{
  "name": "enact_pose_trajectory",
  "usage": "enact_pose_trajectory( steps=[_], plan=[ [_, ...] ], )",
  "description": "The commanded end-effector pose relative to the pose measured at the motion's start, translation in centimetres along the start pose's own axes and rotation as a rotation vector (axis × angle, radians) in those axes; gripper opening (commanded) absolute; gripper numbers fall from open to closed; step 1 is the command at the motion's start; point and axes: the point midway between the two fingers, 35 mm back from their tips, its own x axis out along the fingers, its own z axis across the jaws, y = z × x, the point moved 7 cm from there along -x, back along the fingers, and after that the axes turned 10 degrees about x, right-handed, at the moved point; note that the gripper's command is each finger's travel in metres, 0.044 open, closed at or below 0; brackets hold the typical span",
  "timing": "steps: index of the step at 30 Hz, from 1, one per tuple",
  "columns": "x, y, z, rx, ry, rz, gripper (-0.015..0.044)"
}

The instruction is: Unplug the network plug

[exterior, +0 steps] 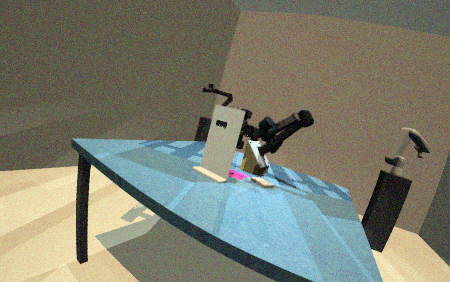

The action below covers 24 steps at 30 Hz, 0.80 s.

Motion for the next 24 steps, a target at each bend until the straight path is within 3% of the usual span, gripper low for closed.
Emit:
enact_pose_trajectory(
  steps=[1,24],
  plan=[
    [-0.5,0.1,0.0,0.003,0.001,0.003,0.0],
    [-1.8,0.6,-0.1,0.003,0.0,0.004,0.0]
  ],
)
